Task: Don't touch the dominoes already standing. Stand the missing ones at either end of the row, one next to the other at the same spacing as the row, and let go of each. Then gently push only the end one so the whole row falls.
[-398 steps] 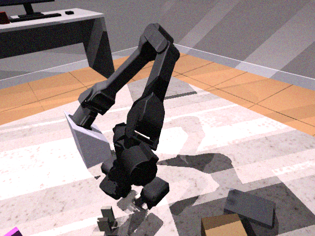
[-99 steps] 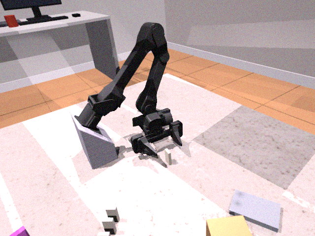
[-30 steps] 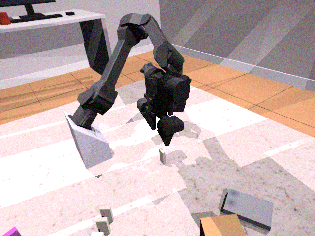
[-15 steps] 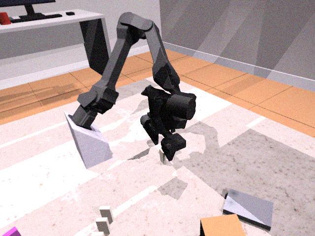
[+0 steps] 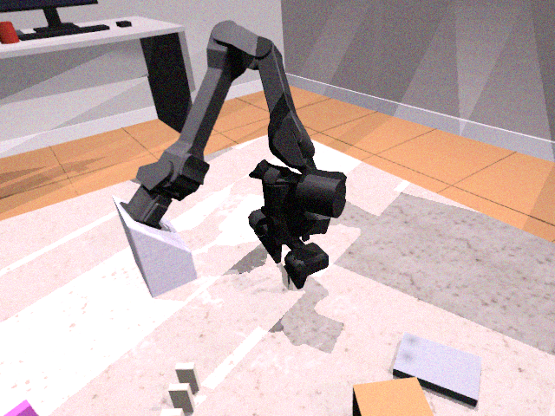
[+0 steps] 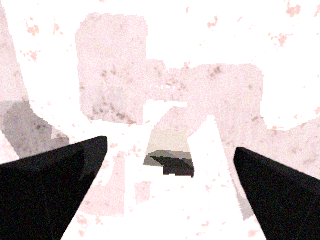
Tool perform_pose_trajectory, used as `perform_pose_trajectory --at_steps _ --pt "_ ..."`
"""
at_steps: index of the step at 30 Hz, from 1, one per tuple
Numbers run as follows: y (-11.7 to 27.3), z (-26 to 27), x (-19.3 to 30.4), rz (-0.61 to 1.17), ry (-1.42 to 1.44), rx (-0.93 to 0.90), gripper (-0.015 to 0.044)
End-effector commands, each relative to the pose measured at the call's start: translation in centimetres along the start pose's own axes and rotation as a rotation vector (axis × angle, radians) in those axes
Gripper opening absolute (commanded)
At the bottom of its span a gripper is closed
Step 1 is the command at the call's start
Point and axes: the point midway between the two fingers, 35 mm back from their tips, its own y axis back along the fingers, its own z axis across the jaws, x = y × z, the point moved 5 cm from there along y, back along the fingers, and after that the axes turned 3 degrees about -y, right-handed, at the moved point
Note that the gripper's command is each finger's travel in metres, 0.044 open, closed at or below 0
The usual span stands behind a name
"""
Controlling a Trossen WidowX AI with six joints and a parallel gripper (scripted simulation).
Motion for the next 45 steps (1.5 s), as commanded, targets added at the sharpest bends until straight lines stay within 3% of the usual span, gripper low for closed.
perform_pose_trajectory --at_steps 1,9,19,30,39,42,45 --pt "-0.2 0.1 0.3 0.006 -0.01 -0.004 0.0309" --pt "-0.2 0.1 0.3 0.006 -0.01 -0.004 0.0107" --pt "0.0 0.0 0.3 0.008 -0.01 -0.004 0.0107" --pt "12.5 -0.3 0.2 0.017 -0.007 -0.007 0.0107" --pt "13.3 -0.1 0.2 0.012 -0.018 -0.004 0.0107" --pt "13.5 -1.3 1.6 0.029 -0.181 0.012 0.0107" --pt "13.9 -3.5 4.5 0.049 -0.533 0.036 0.0107"
